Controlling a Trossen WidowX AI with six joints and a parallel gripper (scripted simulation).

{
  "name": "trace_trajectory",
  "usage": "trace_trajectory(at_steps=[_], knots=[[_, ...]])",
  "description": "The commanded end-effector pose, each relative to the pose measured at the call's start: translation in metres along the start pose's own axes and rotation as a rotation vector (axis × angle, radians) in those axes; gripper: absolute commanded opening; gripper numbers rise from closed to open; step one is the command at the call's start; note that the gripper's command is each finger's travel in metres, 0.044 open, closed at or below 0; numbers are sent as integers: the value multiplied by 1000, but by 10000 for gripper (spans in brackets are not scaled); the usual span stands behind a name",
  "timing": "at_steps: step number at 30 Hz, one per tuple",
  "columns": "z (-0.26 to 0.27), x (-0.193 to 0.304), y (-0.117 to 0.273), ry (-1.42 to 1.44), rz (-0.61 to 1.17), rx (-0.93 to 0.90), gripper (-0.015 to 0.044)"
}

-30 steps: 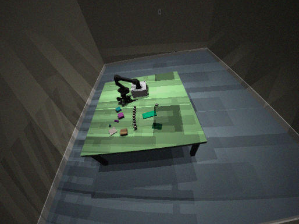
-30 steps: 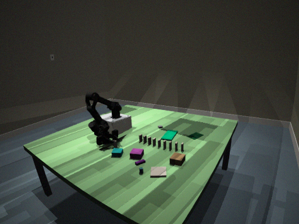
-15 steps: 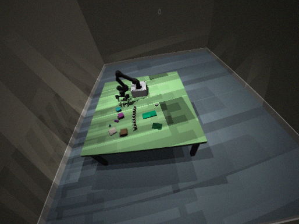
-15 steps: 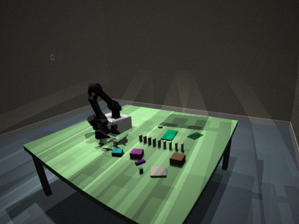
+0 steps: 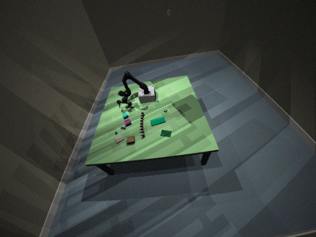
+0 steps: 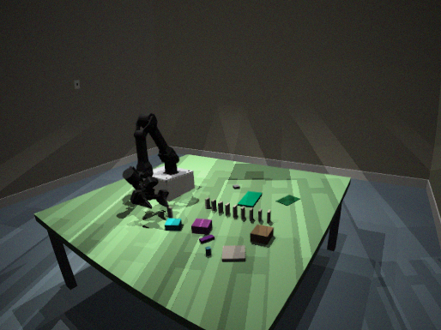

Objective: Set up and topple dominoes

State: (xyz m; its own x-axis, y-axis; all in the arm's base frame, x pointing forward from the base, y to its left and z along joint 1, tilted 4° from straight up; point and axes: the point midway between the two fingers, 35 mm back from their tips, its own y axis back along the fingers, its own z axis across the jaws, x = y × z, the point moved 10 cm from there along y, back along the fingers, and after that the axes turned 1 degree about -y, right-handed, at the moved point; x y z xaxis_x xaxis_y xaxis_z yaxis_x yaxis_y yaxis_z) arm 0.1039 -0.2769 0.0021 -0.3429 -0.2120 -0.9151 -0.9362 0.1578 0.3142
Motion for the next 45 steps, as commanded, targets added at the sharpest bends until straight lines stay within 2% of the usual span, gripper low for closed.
trace_trajectory(at_steps=[1,8,18,25,42,45], knots=[[-22,-25,-28,271,247,-66,440],[-19,-86,-58,748,560,-415,440],[7,-135,-59,1129,686,-906,440],[21,-149,-51,1208,688,-1141,440],[21,-150,-50,1210,687,-1146,440],[25,-135,-57,1210,687,-1146,440]])
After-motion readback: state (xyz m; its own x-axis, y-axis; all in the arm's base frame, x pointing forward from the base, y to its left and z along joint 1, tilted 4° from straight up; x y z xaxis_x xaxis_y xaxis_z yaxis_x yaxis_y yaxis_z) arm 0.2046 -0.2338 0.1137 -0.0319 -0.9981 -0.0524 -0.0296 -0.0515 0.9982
